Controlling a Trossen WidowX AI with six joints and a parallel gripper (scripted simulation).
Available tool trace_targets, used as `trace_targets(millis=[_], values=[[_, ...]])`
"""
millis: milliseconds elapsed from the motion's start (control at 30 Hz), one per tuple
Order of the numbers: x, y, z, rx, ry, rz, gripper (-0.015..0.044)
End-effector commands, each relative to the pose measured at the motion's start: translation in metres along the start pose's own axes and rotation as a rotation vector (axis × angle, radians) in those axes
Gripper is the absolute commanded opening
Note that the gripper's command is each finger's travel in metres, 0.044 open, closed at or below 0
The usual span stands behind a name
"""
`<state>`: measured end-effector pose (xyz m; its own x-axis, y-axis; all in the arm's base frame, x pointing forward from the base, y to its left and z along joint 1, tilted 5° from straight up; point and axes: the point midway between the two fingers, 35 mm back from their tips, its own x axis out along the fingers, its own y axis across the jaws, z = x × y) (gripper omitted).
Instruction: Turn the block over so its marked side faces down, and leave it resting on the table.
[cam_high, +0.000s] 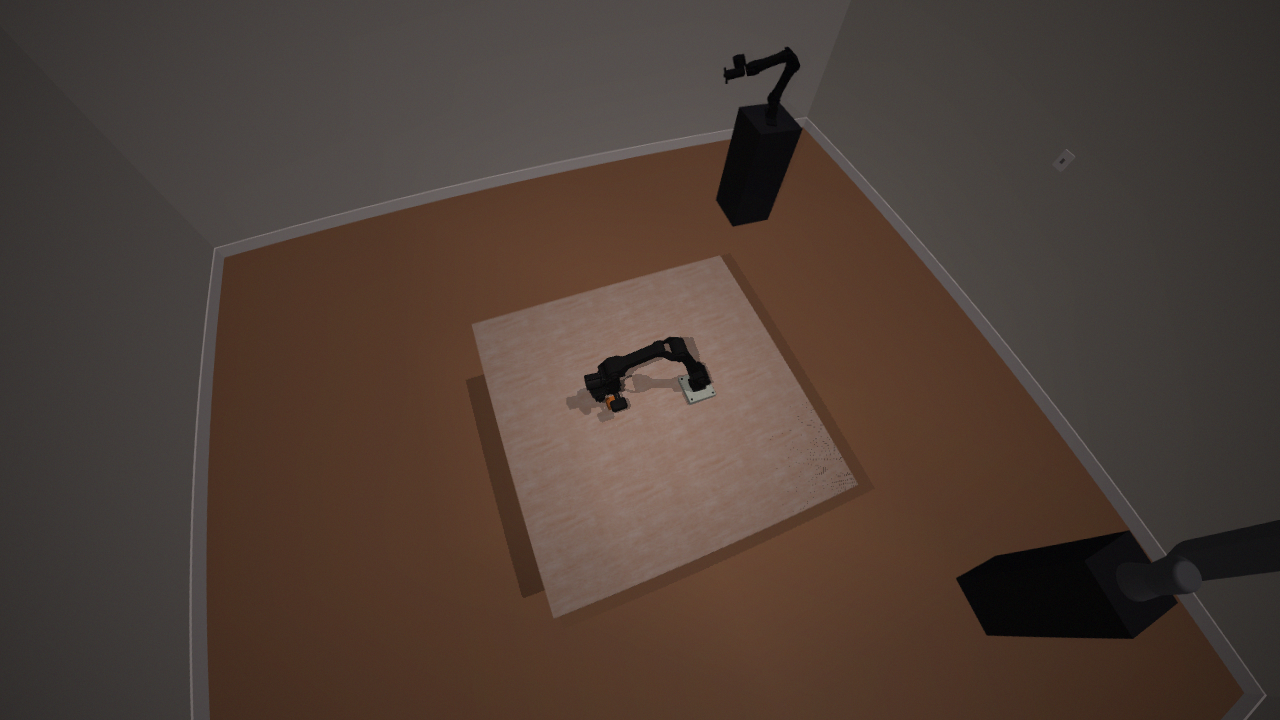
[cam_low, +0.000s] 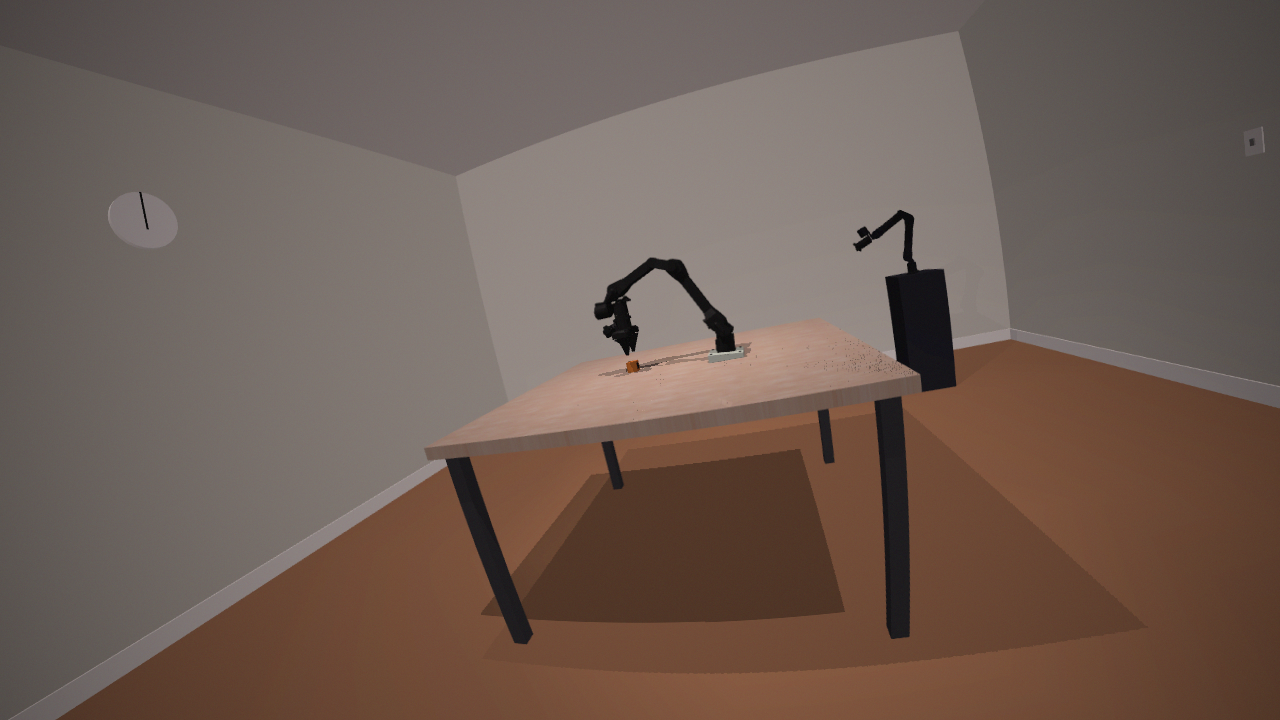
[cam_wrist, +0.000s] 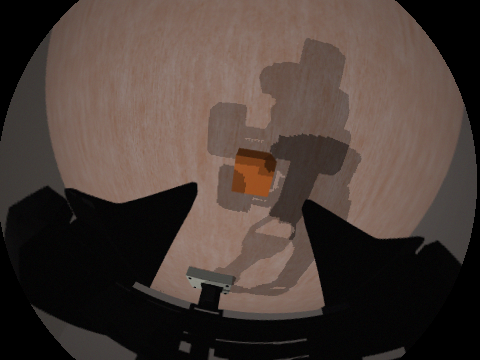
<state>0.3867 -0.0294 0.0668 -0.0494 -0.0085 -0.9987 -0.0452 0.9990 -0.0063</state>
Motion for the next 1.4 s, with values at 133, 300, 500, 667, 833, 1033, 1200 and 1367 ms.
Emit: trace_targets(millis=[133,300,500,667,833,1033,1200,1367], values=[[0.019,-0.001,0.001,0.004,-0.004,-0.004,0.044],[0.024,-0.001,0.001,0.004,-0.004,-0.004,0.044],[0.034,-0.001,0.001,0.004,-0.004,-0.004,0.044],[0.042,-0.001,0.001,0.004,-0.004,-0.004,0.044],[0.05,-0.001,0.001,0.004,-0.004,-0.004,0.044],[0.051,-0.001,0.001,0.004,-0.004,-0.004,0.0335],[0.051,-0.001,0.001,0.004,-0.004,-0.004,0.0204],[0.051,-0.001,0.001,0.004,-0.004,-0.004,0.0151]])
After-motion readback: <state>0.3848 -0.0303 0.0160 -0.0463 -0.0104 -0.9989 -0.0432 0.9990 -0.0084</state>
